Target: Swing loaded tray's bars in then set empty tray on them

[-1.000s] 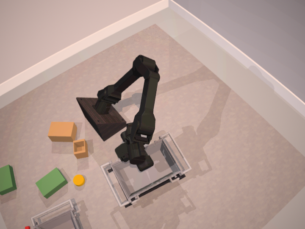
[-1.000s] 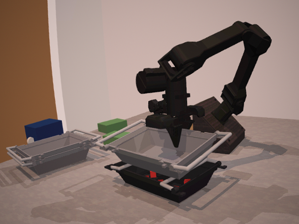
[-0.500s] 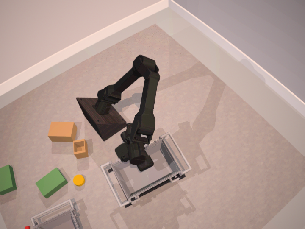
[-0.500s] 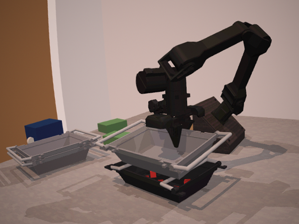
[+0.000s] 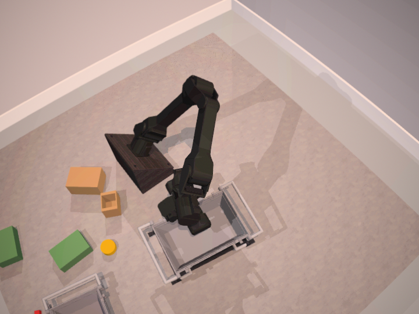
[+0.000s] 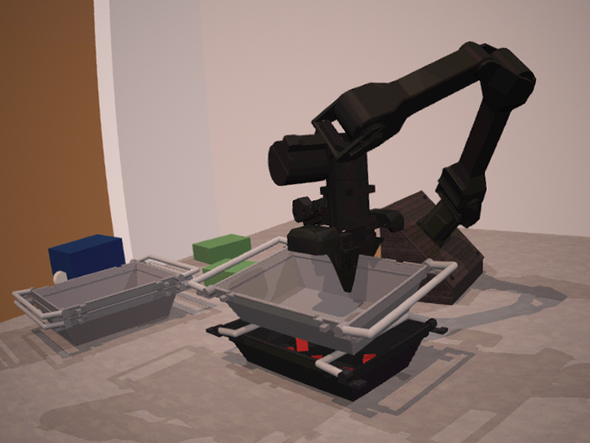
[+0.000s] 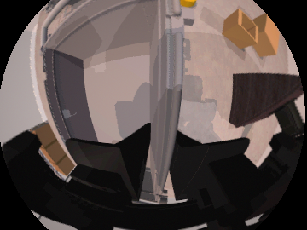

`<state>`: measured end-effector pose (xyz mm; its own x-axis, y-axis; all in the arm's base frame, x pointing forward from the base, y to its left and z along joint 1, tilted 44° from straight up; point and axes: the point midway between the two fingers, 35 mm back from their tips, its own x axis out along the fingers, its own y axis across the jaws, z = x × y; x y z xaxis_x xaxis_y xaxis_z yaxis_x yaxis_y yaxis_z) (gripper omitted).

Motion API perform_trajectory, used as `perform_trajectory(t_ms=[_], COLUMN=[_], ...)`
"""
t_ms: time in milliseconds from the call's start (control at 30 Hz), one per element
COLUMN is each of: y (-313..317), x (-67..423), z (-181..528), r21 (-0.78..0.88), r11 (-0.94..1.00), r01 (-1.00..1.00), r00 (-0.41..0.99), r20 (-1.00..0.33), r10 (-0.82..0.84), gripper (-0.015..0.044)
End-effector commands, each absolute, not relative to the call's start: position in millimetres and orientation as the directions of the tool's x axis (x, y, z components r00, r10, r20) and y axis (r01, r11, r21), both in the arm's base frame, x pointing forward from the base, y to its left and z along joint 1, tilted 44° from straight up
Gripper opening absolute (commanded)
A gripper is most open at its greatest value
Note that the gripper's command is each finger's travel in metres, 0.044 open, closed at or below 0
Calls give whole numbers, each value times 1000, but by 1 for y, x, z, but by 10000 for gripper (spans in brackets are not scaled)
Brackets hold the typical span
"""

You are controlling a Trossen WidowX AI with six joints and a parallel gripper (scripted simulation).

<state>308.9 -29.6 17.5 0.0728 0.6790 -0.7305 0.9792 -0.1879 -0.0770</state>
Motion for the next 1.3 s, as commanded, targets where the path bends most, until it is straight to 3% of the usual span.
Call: perform_trajectory(t_ms=[0, 1267], y=[-23, -17], x=[305, 301], z=[13, 8], r21=[-96, -112], r11=[-180, -173], r01=[979, 979], r00=[54, 38], r20=[-729, -728], r10=[682, 684], gripper=[0, 0])
